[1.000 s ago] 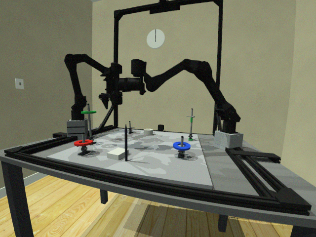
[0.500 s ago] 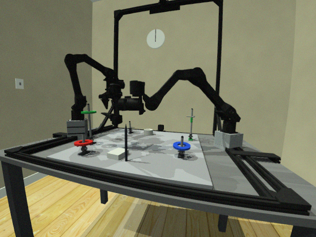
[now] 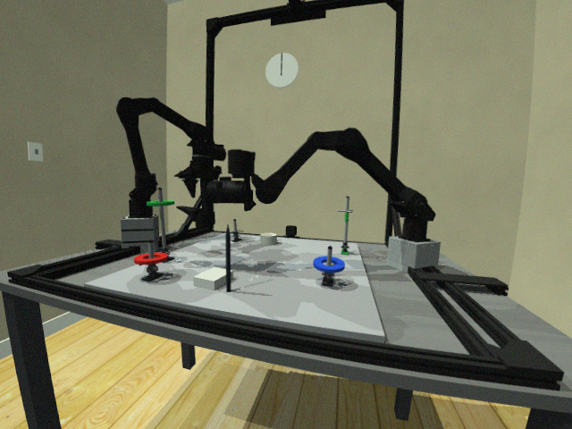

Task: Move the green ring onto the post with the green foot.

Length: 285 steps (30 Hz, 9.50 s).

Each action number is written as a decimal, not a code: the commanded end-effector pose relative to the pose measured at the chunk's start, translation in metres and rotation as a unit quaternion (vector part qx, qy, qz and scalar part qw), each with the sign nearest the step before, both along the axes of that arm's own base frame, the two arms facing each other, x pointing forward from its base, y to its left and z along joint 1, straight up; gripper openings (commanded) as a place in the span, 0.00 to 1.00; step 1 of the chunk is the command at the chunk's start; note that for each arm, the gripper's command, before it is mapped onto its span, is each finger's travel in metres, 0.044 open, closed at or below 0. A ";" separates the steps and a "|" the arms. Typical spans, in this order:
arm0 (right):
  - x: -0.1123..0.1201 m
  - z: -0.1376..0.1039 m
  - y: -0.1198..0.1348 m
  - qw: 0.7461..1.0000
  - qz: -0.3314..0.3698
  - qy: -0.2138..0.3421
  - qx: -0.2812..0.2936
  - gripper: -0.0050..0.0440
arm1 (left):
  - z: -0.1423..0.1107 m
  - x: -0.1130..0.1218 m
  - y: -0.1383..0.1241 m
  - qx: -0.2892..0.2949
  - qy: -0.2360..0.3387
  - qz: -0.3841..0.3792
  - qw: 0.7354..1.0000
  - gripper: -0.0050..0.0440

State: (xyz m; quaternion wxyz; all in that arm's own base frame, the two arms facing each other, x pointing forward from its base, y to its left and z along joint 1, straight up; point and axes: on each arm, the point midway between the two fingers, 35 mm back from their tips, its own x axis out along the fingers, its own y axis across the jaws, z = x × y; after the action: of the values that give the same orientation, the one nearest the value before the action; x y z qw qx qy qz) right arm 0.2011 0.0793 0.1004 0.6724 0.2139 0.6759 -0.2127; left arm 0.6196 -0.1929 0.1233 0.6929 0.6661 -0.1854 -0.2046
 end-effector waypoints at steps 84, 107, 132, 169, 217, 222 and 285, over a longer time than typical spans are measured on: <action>0.000 0.000 0.000 1.000 0.002 -0.002 -0.002 0.92 | 0.026 0.026 -0.014 0.002 0.001 0.001 1.000 0.10; 0.000 0.000 0.000 1.000 0.002 -0.002 -0.002 0.92 | 0.038 0.025 -0.013 0.003 0.000 0.001 1.000 0.10; 0.000 0.000 0.000 1.000 0.002 -0.002 -0.002 0.92 | 0.070 -0.019 -0.011 0.005 -0.004 -0.005 1.000 0.10; 0.000 0.000 0.000 1.000 0.002 -0.002 -0.002 0.92 | 0.110 -0.143 0.005 0.010 -0.012 -0.018 1.000 0.10; 0.100 -0.017 -0.076 0.923 -0.282 -0.256 0.060 0.92 | 0.100 -0.250 0.027 0.014 -0.019 -0.028 0.999 0.10; 0.113 -0.013 -0.095 0.893 -0.324 -0.306 0.071 0.92 | 0.100 -0.250 0.027 0.014 -0.019 -0.028 0.999 0.10; 0.131 0.096 -0.287 0.499 -0.501 -0.697 0.121 0.92 | 0.100 -0.250 0.027 0.014 -0.019 -0.028 0.999 0.10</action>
State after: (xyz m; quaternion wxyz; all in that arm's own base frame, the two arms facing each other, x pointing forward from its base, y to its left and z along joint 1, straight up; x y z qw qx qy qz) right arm 0.3264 -0.2041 0.1940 0.6744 0.6737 -0.2109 -0.2163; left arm 0.3699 -0.1666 0.2225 0.6756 0.6717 -0.2125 -0.2174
